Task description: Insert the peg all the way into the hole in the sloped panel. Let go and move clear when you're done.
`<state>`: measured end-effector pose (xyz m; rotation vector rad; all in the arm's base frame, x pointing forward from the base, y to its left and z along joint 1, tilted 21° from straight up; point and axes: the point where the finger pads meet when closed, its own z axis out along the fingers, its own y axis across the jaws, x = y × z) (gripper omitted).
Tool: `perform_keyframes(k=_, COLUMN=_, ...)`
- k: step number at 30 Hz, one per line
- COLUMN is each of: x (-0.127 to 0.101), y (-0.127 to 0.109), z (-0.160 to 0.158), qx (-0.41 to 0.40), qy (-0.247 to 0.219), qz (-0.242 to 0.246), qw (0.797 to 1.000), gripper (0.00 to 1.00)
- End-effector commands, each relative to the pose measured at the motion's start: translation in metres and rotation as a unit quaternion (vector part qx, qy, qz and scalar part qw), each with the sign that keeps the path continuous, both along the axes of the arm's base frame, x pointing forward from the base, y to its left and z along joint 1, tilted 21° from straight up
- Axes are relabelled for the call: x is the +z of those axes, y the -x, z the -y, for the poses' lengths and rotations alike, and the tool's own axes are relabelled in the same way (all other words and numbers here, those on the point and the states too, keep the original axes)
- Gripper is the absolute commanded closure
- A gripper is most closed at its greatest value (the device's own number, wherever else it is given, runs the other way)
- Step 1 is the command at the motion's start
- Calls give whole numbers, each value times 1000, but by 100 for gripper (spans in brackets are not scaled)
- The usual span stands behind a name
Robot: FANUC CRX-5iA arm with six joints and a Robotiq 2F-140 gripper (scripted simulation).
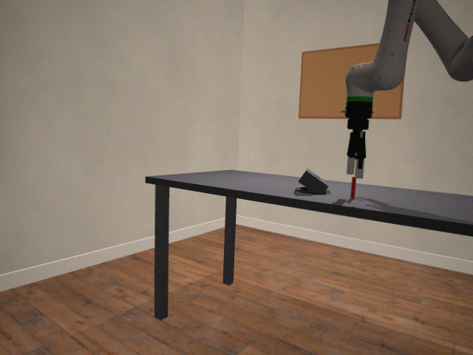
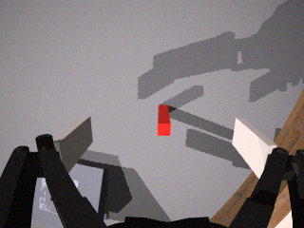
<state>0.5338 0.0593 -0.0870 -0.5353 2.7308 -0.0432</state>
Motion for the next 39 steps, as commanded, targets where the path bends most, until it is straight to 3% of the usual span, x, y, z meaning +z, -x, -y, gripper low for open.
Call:
perform_keyframes(k=1, x=-4, y=-2, z=0, qx=0, qy=0, qz=1, qw=1000, gripper=0)
perform_keyframes(k=16, x=-17, y=-6, z=-1, qx=0, qy=0, qz=1, qw=1000, gripper=0)
perform_keyframes(k=39, x=-16, y=-6, z=-1, qx=0, qy=0, qz=-1, qw=1000, gripper=34)
